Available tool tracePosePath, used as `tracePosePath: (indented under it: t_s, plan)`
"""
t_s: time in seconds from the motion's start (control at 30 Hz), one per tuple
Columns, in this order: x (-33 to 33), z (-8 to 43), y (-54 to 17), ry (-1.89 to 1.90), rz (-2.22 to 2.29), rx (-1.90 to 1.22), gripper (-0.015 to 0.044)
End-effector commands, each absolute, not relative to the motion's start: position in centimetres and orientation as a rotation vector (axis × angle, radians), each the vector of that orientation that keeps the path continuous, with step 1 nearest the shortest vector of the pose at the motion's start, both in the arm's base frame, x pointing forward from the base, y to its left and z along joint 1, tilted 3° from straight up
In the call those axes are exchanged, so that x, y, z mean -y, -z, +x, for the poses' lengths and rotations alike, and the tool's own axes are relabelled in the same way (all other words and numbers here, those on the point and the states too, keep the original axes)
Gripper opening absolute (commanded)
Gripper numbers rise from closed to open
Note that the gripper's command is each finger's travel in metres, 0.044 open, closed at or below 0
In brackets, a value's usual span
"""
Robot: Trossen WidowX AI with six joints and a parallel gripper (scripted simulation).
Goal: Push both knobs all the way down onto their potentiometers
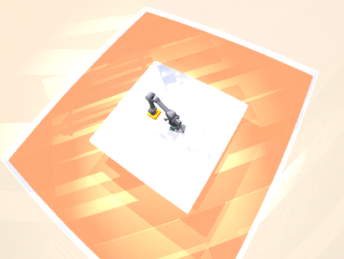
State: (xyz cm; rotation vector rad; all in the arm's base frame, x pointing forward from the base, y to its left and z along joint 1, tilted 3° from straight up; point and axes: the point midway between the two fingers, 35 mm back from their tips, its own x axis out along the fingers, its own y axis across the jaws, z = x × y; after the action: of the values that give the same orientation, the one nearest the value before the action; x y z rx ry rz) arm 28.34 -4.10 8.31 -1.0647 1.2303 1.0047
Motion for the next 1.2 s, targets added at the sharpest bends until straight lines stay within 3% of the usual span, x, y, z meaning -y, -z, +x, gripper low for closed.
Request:
tracePosePath:
  t_s: [0.0,1.17]
  plan:
    - [4.05,28.42,-8.06,-1.008,-1.066,-1.226,0.0]
    - [4.04,28.45,-7.64,-1.008,-1.066,-1.226,0.0]
